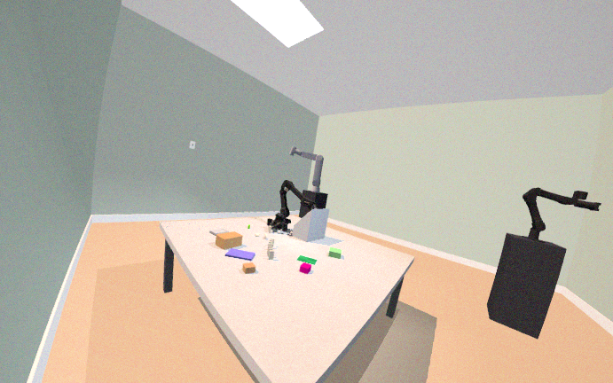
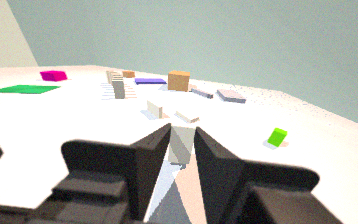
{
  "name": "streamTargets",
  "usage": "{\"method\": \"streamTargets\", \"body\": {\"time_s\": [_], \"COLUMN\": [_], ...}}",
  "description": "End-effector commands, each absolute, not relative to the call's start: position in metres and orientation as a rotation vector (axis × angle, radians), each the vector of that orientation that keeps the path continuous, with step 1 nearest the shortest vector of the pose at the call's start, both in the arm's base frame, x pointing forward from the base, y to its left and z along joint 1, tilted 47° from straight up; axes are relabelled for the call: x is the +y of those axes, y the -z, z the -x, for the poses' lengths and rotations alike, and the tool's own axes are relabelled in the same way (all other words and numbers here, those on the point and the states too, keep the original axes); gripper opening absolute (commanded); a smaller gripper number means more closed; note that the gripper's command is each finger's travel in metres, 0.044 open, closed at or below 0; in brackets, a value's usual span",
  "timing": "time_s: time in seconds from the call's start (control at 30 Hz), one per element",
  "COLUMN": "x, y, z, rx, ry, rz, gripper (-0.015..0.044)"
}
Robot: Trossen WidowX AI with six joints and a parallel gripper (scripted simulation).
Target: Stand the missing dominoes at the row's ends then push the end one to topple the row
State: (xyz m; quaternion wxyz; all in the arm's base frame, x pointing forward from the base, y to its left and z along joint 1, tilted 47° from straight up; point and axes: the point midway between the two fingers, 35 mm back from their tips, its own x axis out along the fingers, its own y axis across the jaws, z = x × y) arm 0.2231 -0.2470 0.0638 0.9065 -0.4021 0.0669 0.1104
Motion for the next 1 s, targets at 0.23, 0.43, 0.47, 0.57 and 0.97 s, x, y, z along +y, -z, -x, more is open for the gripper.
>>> {"method": "streamTargets", "body": {"time_s": [0.23, 0.43, 0.47, 0.57, 0.97], "x": [-0.247, -0.247, -0.247, -0.237, -0.211], "y": [-0.064, -0.064, -0.064, -0.075, -0.088], "z": [-0.223, -0.223, -0.223, -0.223, -0.232], "rx": [0.133, 0.133, 0.133, 0.134, 0.251], "ry": [-0.228, -0.228, -0.228, -0.229, -0.246], "rz": [0.836, 0.836, 0.836, 0.834, 0.779], "gripper": [0.0317, 0.044, 0.044, 0.044, 0.044]}}
